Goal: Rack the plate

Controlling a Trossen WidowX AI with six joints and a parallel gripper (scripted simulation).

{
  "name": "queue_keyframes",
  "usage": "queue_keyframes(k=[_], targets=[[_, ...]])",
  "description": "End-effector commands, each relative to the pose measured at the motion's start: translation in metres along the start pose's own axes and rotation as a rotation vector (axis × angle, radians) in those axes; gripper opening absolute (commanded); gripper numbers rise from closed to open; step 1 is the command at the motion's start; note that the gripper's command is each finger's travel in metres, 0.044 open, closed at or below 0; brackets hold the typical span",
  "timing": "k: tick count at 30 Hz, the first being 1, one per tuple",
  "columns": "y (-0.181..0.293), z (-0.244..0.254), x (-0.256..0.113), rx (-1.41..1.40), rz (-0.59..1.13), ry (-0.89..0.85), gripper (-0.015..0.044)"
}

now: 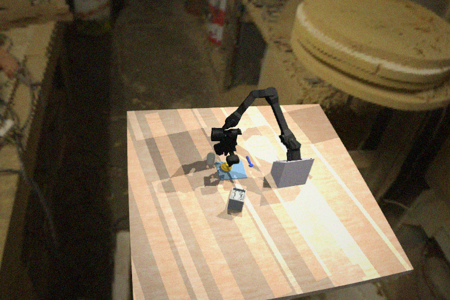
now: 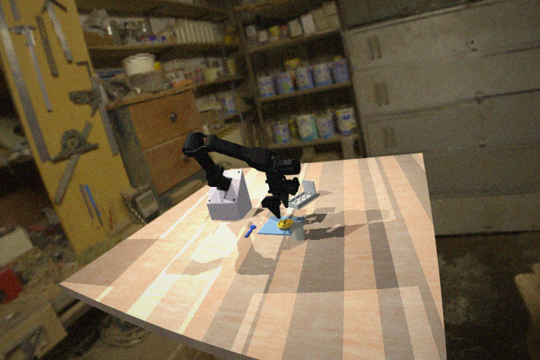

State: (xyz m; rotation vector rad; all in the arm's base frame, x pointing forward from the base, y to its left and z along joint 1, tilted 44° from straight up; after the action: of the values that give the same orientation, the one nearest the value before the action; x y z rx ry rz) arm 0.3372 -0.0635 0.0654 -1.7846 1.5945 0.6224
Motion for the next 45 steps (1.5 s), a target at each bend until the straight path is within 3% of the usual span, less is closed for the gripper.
queue_keyframes(k=[1, 32, 34, 45], targets=[[0.001, 0.000, 0.009, -0.006, 0.004, 0.002, 0.0400], [0.000, -0.004, 0.056, -0.006, 0.004, 0.006, 0.0400], [0.000, -0.004, 0.056, -0.006, 0.004, 0.006, 0.0356], [0.000, -0.004, 0.056, -0.006, 0.004, 0.006, 0.0336]])
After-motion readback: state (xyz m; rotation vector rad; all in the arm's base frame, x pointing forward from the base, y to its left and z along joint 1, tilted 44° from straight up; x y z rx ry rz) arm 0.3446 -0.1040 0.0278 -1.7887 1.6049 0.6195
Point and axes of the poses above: the point midway between the two fingers, 35 mm back from their tips, its own x axis out along the fingers, its own z axis across the jaws, y = z × x, the point moved 1 cm from there along -x, back along the fingers, and after that the axes turned 10 degrees about x, right-handed, at the moved point
